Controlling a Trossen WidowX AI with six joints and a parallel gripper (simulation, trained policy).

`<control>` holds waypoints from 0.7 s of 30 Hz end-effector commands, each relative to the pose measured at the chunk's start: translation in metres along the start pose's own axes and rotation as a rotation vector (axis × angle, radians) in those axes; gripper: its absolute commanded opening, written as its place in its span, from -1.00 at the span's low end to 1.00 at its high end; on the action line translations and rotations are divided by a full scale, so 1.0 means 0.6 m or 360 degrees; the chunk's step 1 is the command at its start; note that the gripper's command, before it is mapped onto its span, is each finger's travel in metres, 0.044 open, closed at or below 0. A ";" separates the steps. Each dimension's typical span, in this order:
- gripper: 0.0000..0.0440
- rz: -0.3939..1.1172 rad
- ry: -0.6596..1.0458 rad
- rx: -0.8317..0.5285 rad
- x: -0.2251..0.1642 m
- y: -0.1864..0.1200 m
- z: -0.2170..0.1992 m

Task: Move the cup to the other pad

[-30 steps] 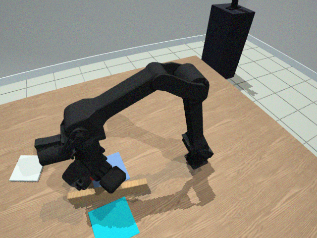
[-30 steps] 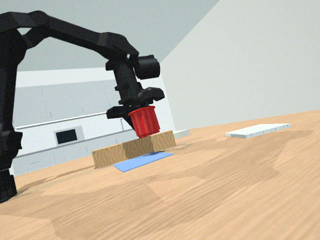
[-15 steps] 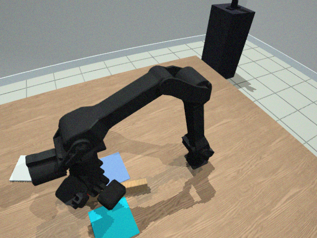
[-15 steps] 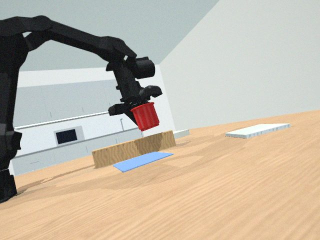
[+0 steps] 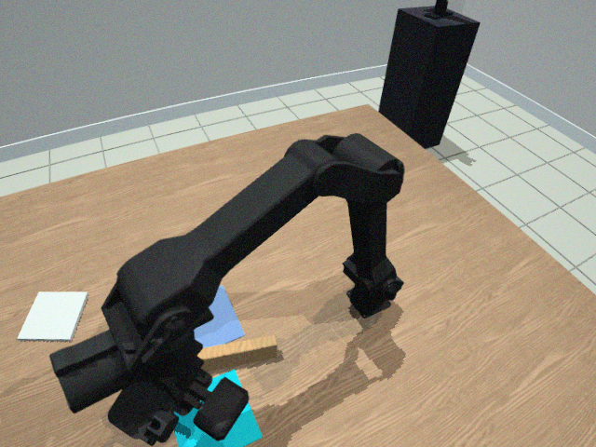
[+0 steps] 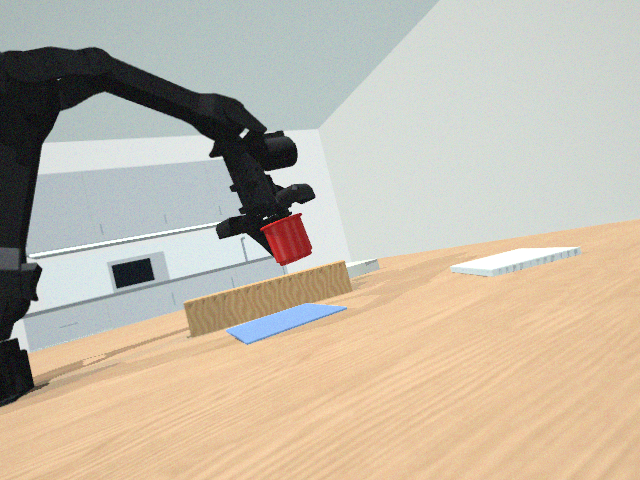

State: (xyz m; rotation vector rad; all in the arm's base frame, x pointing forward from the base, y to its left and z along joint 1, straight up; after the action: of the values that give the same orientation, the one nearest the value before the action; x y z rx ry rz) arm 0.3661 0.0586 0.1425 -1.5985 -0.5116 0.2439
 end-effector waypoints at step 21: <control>-0.96 0.0045 -0.0022 0.0010 -0.006 0.081 0.092</control>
State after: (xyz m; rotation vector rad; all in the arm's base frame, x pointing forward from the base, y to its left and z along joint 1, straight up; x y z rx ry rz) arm 0.3505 0.1043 0.0954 -1.5905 -0.5130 0.2748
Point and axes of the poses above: the point midway between the two fingers, 35 mm back from their tips, its own y axis out along the fingers, its own z axis across the jaws, x = y × z, the point moved 2 cm from there along -y, back along the fingers, and after that the axes turned 7 degrees about y, right-handed, at the moved point
